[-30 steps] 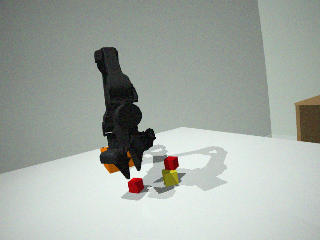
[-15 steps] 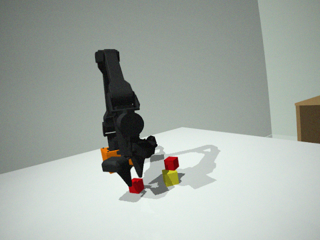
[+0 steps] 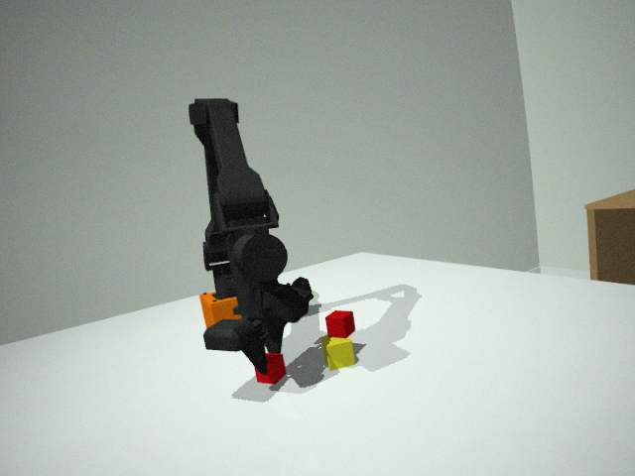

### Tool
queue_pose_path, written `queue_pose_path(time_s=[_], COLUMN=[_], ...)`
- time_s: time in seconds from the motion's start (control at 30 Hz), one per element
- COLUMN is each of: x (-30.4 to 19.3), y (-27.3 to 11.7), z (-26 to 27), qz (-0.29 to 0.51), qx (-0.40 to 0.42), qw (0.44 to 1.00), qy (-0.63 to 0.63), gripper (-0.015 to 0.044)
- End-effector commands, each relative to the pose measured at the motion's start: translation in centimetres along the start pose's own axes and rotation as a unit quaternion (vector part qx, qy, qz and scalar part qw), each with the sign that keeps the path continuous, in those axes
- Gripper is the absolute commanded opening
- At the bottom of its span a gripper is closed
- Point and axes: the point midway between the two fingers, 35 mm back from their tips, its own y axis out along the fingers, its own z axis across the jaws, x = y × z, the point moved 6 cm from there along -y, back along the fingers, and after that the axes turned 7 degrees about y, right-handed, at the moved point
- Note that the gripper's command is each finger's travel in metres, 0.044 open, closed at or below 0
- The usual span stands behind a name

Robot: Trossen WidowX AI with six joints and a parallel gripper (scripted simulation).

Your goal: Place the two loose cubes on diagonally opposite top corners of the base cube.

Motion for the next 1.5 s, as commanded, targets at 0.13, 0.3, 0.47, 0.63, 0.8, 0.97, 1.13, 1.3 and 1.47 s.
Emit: queue_pose_path(time_s=[0.13, 0.3, 0.47, 0.63, 0.8, 0.97, 1.13, 1.3, 1.47], x=[0.2, 0.4, 0.5, 0.5, 0.5, 0.4, 0.2, 0.0, 0.5], y=[-0.9, -2.4, -3.9, -5.4, -7.0, -8.6, -10.2, -11.0, -11.0], z=[-0.1, -0.3, -0.4, -0.4, -0.4, -0.3, -0.1, 0.0, 0.2], qz=[0.001, 0.000, 0.000, 0.000, 0.000, 0.000, 0.000, 0.000, 0.000], qx=[-0.001, -0.001, -0.001, -0.001, -0.001, -0.001, -0.001, -0.001, -0.001], qw=[1.000, 1.000, 1.000, 1.000, 1.000, 1.000, 1.000, 1.000, 0.999], qy=[0.002, 0.002, 0.002, 0.002, 0.002, 0.002, 0.002, 0.002, 0.053], gripper=[0.0105, 0.0105, 0.0105, 0.0105, 0.0105, 0.0105, 0.0105, 0.0105, 0.0105])
